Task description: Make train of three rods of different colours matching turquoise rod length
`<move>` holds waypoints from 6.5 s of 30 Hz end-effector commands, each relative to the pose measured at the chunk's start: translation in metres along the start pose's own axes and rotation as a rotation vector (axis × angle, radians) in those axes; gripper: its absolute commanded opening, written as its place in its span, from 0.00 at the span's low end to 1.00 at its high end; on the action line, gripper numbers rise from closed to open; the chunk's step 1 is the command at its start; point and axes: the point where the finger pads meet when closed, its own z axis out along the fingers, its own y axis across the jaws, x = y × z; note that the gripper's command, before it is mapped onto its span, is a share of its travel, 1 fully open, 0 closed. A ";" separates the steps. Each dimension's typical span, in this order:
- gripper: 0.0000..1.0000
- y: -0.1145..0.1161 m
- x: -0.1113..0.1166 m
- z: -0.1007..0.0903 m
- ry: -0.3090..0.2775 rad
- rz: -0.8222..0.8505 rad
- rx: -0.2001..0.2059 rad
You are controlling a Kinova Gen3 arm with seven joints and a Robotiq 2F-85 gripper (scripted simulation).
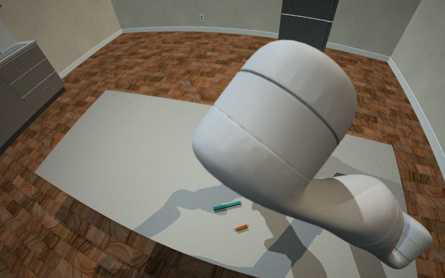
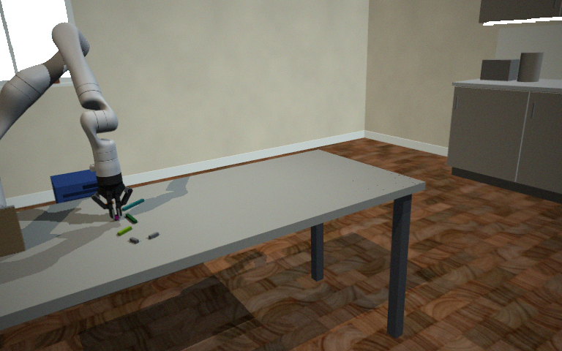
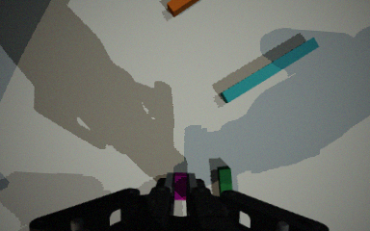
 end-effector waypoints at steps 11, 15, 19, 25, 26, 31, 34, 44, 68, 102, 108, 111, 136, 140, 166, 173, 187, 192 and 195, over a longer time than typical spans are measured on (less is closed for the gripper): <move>0.05 -0.001 0.000 0.006 0.001 0.002 0.002; 0.05 -0.001 0.000 0.006 0.001 0.002 0.002; 0.05 -0.001 0.000 0.006 0.001 0.002 0.002; 0.05 -0.001 0.000 0.006 0.001 0.002 0.002; 0.05 -0.001 0.000 0.006 0.001 0.002 0.002; 0.05 -0.001 0.000 0.006 0.001 0.002 0.002; 0.05 -0.001 0.000 0.006 0.001 0.002 0.002; 0.05 -0.001 0.000 0.006 0.001 0.002 0.002; 0.24 -0.001 0.000 0.006 0.001 0.002 0.002; 0.24 -0.001 0.000 -0.084 0.001 0.002 0.002; 1.00 -0.001 0.000 -0.084 0.001 0.002 0.002; 1.00 -0.001 0.000 -0.084 0.001 0.002 0.002; 1.00 0.011 -0.034 -0.084 0.004 -0.083 -0.008; 1.00 0.019 -0.070 -0.083 0.004 -0.163 -0.015; 0.24 0.010 -0.200 -0.061 0.002 -0.407 0.002; 0.24 0.010 -0.200 -0.061 0.002 -0.407 0.002; 0.24 0.010 -0.200 -0.061 0.002 -0.407 0.002; 0.24 0.010 -0.200 -0.061 0.002 -0.407 0.002; 0.24 0.010 -0.200 -0.061 0.002 -0.407 0.002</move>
